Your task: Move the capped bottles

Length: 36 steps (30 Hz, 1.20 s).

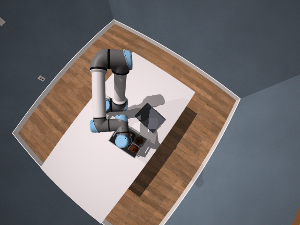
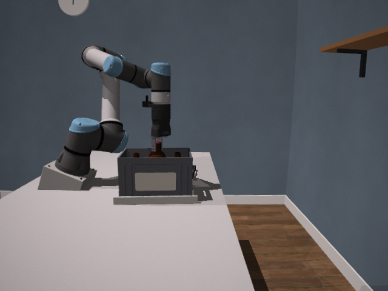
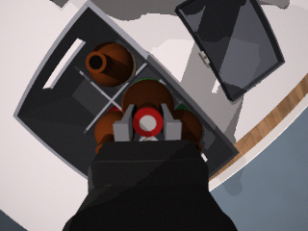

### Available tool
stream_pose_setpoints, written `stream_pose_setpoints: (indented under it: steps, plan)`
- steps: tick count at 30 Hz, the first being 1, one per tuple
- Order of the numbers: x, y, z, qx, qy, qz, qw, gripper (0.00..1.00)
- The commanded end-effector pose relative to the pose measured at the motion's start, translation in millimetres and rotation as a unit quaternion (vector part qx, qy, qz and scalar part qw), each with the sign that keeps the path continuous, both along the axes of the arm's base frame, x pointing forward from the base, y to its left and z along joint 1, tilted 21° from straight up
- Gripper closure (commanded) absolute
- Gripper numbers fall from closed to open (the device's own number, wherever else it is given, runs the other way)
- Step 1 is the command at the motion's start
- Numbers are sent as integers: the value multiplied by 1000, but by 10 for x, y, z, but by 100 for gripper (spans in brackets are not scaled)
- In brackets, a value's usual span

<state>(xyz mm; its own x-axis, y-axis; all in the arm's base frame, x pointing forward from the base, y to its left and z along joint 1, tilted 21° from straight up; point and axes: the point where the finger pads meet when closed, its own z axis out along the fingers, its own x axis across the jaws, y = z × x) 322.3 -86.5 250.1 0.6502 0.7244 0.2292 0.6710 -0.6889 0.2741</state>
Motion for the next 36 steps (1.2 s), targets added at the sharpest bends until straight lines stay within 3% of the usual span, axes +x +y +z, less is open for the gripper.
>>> stream_pose_setpoints:
  steps: [1,11,14,28,31,36]
  plan:
    - [-43,0,113,0,-1,0,1000,100]
    - [-168,7,422,0,-1,1,1000,100]
    - [-139,7,365,-1,0,0,1000,100]
    - [-313,16,798,0,-1,1,1000,100]
    - [-286,16,741,-1,0,0,1000,100]
    - [-347,19,896,0,0,0,1000,100]
